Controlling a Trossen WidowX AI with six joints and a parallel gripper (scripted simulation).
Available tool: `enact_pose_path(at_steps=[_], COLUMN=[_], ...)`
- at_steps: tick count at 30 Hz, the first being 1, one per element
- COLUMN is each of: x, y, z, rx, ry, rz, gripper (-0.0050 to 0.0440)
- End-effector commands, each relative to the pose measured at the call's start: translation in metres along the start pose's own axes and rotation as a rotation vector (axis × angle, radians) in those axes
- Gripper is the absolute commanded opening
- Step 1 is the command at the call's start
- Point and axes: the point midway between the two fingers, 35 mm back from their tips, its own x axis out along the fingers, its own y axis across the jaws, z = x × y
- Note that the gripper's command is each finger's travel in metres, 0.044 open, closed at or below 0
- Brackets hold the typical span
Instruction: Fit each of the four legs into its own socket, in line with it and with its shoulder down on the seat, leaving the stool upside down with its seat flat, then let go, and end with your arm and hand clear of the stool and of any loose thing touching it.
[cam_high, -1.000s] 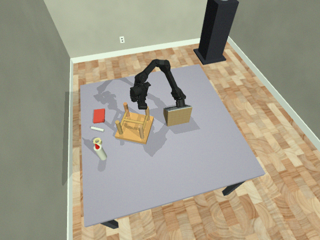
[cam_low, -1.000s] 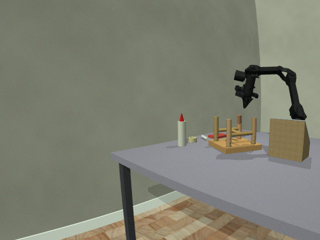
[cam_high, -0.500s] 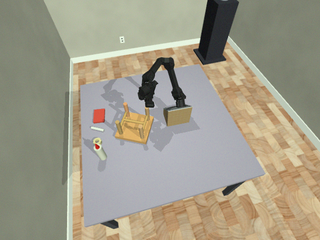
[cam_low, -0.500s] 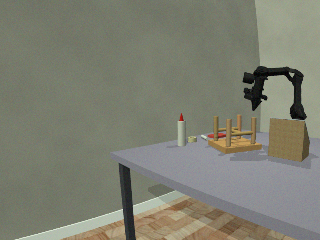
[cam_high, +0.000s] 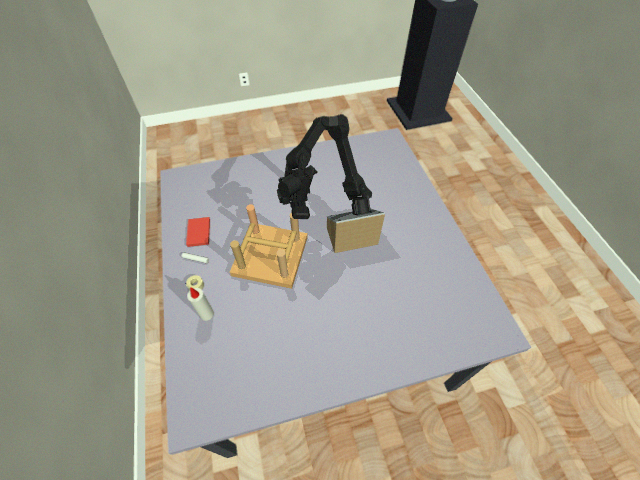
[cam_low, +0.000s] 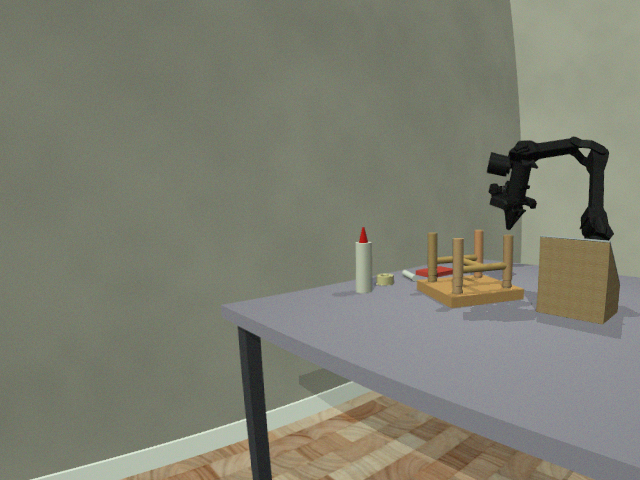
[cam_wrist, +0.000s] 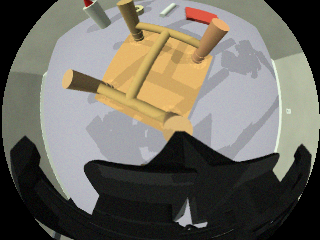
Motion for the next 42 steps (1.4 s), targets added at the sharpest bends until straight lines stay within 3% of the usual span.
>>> enact_pose_path(at_steps=[1,42], x=[0.006,0.034], y=[-0.002,-0.001], z=[-0.002,-0.009], rx=[0.001,0.001], ry=[-0.001,-0.001], rz=[-0.001,0.000], gripper=[0.0000,0.0000])
